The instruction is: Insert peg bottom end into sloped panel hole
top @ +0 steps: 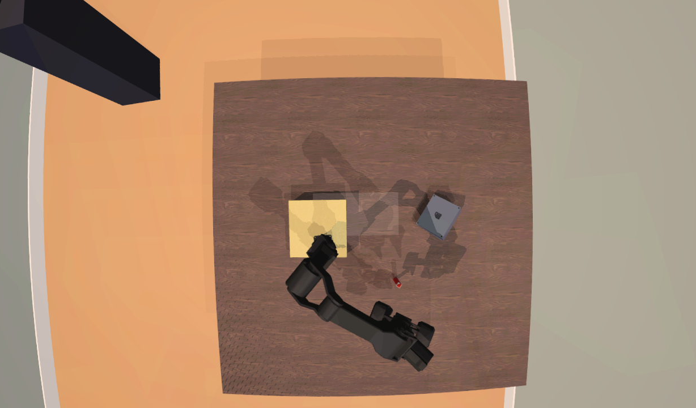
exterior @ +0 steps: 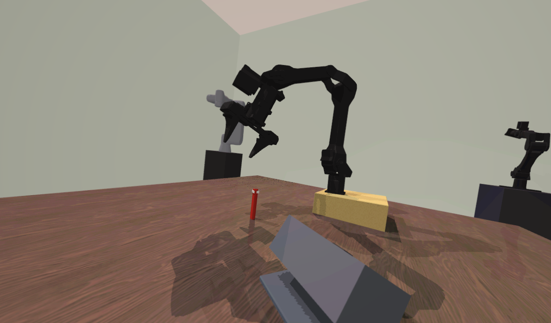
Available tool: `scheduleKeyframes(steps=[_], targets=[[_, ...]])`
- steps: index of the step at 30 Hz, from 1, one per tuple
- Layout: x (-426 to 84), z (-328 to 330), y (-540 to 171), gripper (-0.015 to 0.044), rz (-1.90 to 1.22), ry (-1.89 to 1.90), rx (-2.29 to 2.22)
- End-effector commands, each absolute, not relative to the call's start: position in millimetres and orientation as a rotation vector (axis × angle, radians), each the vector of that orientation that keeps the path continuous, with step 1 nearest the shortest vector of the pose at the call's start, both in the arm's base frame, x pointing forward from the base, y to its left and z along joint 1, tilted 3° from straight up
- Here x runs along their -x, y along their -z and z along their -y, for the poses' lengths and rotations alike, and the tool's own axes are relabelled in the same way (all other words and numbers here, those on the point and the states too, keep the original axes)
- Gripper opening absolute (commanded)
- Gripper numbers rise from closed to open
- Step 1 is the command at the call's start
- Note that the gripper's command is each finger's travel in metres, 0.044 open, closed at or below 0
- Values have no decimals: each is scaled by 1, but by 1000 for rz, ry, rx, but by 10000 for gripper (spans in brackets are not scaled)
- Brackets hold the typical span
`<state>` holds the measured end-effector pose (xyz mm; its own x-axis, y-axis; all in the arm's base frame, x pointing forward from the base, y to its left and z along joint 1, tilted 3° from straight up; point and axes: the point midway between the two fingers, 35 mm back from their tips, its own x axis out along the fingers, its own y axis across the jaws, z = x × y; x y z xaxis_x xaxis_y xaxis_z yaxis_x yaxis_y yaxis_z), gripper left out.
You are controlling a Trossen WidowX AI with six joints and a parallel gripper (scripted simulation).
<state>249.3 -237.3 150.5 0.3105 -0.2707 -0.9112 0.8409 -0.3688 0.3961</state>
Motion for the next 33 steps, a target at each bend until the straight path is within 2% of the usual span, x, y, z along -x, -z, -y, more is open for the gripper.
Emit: scheduleKeyframes(steps=[1, 19, 33], targets=[[-255, 228, -136, 440, -591, 1363, -1548], [-266, 175, -75, 440, -774, 1683, -1641], [-267, 174, -61, 440, -778, 1696, -1641]])
